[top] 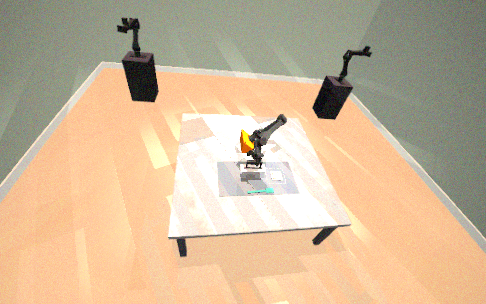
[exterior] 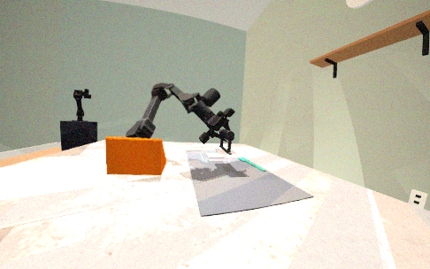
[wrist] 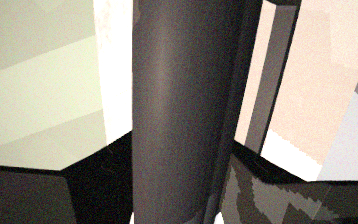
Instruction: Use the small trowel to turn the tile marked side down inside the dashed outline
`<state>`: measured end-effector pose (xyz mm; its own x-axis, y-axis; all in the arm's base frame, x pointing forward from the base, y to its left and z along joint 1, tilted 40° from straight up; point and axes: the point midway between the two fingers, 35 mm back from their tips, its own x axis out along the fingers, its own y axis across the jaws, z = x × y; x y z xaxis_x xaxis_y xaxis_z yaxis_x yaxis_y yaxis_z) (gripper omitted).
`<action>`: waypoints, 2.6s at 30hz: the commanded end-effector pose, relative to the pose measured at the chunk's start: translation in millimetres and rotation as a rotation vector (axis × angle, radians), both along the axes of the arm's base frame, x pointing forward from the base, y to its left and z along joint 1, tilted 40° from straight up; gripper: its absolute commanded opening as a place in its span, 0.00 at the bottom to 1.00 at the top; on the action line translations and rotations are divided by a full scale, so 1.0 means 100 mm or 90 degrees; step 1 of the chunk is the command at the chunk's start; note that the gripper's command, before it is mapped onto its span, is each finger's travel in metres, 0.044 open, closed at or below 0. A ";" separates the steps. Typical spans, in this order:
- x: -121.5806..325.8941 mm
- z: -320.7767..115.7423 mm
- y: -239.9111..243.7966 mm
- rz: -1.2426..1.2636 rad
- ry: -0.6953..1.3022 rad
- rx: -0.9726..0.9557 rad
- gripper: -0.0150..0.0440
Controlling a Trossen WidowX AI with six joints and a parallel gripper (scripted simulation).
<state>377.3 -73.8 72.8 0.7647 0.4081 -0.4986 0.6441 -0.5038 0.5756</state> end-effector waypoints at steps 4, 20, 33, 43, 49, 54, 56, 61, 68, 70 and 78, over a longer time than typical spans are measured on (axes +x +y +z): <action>0.01 0.02 -0.03 0.000 -0.007 -0.004 0.25; 0.12 -0.13 -0.12 -0.058 0.074 0.027 0.25; 0.35 -0.45 -0.39 -0.202 0.240 0.074 0.25; 0.45 -0.70 -0.58 -0.319 0.357 0.093 0.25; 0.49 -0.85 -0.68 -0.391 0.421 0.097 0.25; 0.51 -0.96 -0.76 -0.453 0.471 0.096 0.25; 0.51 -1.01 -0.79 -0.478 0.490 0.094 0.25; 0.51 -1.12 -0.87 -0.541 0.535 0.086 0.25; 0.50 -1.25 -0.97 -0.625 0.588 0.067 0.25; 0.49 -1.29 -1.00 -0.649 0.602 0.060 0.25; 0.46 -1.42 -1.09 -0.746 0.648 0.029 0.25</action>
<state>422.3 -176.1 -67.5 0.0545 -0.0856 -0.9948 0.0333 -0.9956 0.0875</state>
